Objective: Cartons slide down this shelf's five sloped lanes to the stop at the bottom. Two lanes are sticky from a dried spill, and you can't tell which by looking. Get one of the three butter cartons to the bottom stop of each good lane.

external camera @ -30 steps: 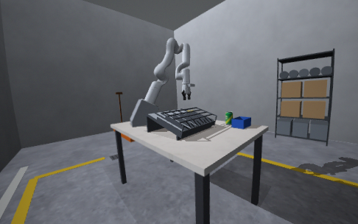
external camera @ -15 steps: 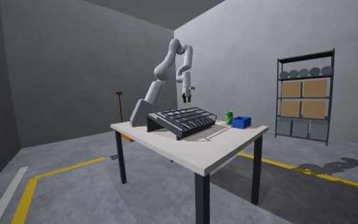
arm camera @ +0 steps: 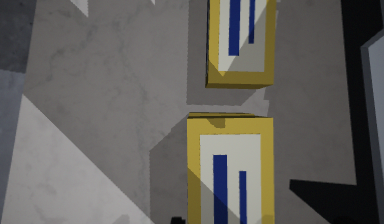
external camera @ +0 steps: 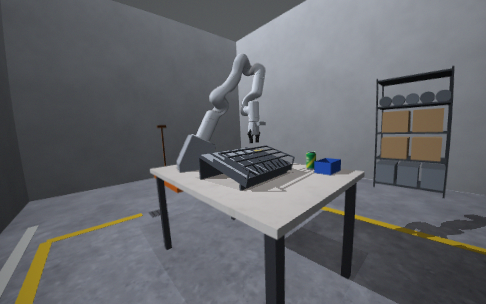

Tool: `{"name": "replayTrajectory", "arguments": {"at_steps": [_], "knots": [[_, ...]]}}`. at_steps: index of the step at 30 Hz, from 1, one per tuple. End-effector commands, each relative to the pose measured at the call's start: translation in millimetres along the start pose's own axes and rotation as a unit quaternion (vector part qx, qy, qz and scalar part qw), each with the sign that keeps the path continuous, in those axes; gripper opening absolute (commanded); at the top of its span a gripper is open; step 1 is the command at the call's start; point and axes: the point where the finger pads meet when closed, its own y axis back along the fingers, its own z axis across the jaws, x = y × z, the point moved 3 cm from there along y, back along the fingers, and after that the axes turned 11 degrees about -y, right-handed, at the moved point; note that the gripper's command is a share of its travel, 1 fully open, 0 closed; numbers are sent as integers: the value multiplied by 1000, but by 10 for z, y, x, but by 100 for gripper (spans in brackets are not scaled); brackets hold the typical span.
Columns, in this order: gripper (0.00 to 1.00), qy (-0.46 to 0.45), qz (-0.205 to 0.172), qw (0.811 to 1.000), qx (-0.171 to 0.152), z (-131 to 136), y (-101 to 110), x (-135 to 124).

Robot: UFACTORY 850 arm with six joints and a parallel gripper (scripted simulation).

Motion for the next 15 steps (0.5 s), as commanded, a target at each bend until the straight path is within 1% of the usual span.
{"name": "replayTrajectory", "arguments": {"at_steps": [1, 3, 4, 15], "knots": [[90, 1, 6, 1000, 4, -23, -263, 24], [90, 1, 6, 1000, 4, -23, -263, 24], [90, 0, 1, 1000, 0, -8, -73, 8], [90, 0, 9, 1000, 2, -45, -510, 33]]}}
